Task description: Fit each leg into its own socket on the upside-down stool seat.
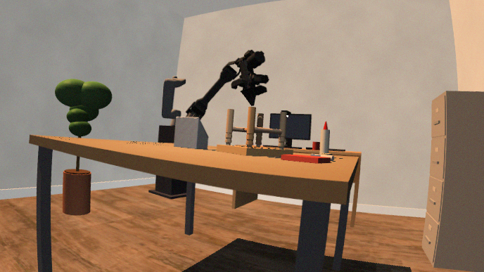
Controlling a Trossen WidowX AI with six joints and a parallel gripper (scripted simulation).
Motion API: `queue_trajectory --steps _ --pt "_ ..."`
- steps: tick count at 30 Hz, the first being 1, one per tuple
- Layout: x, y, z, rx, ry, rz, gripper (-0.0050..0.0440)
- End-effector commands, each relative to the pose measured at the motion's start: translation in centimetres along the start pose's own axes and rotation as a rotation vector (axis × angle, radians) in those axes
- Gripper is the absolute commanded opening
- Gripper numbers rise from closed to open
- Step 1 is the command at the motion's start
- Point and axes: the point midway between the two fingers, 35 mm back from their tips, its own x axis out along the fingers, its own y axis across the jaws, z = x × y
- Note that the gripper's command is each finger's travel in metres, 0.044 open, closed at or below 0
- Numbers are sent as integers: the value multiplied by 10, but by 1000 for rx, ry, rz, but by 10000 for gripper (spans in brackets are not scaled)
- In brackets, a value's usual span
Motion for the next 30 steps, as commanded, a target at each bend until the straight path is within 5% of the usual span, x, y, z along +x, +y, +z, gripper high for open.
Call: queue_trajectory --steps 1,13,21,30 --pt "-8 -1 5 -5 -9 -4 0" --pt "-20 -1 5 -4 -13 -2 0" --pt "-59 23 -65 -96 -1 20 0" --pt "-77 46 -135 -181 5 45 0"
